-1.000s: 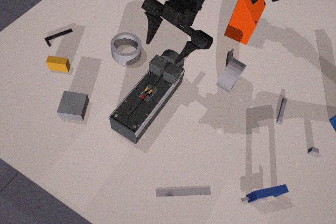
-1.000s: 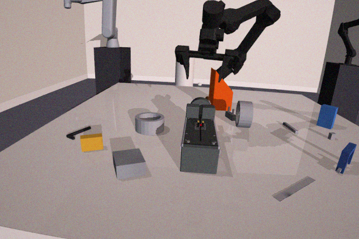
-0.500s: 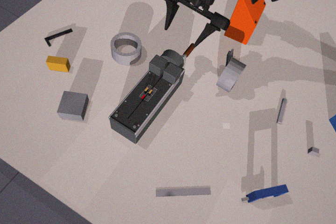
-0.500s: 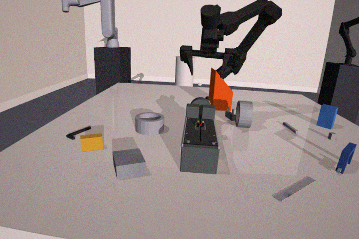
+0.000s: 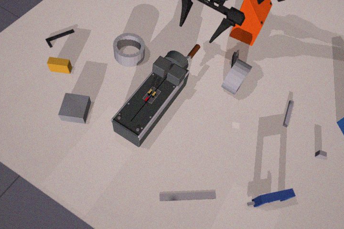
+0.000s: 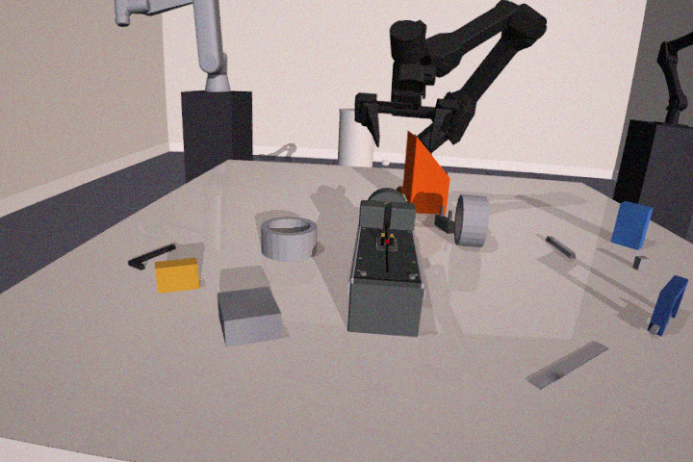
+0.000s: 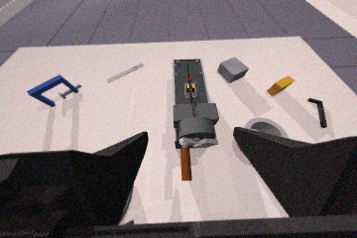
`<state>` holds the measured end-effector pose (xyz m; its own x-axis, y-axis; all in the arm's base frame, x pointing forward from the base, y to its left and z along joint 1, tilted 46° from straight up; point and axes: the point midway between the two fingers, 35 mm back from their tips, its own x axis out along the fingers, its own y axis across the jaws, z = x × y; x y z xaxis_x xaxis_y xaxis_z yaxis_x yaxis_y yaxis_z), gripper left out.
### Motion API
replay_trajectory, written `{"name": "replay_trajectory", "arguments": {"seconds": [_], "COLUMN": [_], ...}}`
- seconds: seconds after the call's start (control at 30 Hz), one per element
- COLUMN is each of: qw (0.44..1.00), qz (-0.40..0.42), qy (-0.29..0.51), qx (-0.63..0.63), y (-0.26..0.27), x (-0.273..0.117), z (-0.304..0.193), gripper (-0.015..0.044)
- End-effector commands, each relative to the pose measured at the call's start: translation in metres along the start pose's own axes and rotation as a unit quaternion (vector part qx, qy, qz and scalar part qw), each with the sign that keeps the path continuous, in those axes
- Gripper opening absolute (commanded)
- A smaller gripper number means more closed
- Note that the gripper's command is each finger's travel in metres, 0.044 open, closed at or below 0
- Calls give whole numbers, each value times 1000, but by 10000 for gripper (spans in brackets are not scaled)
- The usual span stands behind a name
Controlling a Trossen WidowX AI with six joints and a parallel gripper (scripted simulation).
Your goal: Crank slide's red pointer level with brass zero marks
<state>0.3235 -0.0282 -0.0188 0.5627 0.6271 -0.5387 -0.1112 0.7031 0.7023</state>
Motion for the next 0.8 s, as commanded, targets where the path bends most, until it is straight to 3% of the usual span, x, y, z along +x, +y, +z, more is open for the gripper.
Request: {"name": "replay_trajectory", "arguments": {"seconds": [0.0, 0.77], "qw": [1000, 1000], "qz": [2, 3], "qy": [4, 4], "qx": [6, 7], "y": [1, 2], "x": [11, 46], "z": [-15, -50], "gripper": [440, 440]}}
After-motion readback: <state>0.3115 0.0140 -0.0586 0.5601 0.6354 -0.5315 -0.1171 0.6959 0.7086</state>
